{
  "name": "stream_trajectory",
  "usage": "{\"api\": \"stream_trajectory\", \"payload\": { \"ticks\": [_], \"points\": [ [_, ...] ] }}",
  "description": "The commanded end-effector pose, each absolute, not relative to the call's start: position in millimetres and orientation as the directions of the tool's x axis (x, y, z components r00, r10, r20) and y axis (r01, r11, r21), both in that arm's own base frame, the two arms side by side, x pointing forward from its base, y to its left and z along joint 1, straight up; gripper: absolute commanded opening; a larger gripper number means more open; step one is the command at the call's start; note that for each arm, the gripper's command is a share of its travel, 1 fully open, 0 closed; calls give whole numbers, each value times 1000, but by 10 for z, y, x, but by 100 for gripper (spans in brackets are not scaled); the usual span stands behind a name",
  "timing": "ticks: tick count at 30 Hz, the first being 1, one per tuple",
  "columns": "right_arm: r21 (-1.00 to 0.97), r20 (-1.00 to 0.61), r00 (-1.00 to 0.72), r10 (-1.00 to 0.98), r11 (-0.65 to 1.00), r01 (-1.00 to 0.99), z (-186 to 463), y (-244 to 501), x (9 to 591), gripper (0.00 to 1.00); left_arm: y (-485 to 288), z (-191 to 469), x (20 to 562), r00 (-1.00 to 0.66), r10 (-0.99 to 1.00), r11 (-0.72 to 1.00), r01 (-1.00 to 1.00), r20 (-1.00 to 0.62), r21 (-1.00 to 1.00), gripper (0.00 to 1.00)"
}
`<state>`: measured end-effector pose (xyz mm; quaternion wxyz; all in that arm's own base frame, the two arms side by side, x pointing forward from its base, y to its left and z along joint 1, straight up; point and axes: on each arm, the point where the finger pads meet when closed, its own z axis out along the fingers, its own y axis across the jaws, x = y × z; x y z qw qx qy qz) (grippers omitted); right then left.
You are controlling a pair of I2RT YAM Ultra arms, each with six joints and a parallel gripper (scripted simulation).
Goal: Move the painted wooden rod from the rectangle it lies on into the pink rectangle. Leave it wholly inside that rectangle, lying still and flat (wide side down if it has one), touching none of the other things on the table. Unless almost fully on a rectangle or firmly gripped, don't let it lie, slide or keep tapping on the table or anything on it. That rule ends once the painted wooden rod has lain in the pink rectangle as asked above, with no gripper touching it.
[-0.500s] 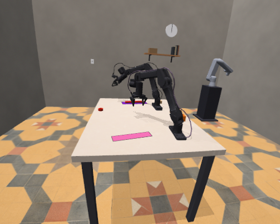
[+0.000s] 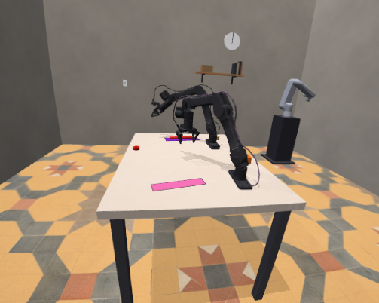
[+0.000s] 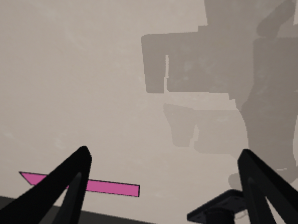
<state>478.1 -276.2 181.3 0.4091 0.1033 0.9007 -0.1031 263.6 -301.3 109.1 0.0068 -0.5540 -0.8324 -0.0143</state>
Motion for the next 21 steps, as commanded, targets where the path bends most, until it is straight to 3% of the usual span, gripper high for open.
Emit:
{"api": "stream_trajectory", "payload": {
  "ticks": [1, 6, 13, 21],
  "points": [
    [-105, -767, -635, 96, 957, 272, 1873, -2766, 4788, 100, -3025, 1145, 2647, -386, 922, 386, 922, 11, 21, 100],
    [-97, -757, -642, 119, 952, 291, 1847, -2760, 4729, 100, -3149, 1156, 2690, -397, 917, 398, 917, -50, 27, 100],
    [-52, -711, -666, 224, 929, 367, 1726, -2615, 4279, 100, -3796, 1340, 2751, -367, 859, 415, 907, -358, 66, 100],
    [-22, -670, -681, 297, 908, 417, 1633, -2463, 3925, 100, -4154, 1557, 2687, -321, 783, 420, 905, -533, 71, 100]
  ]
}}
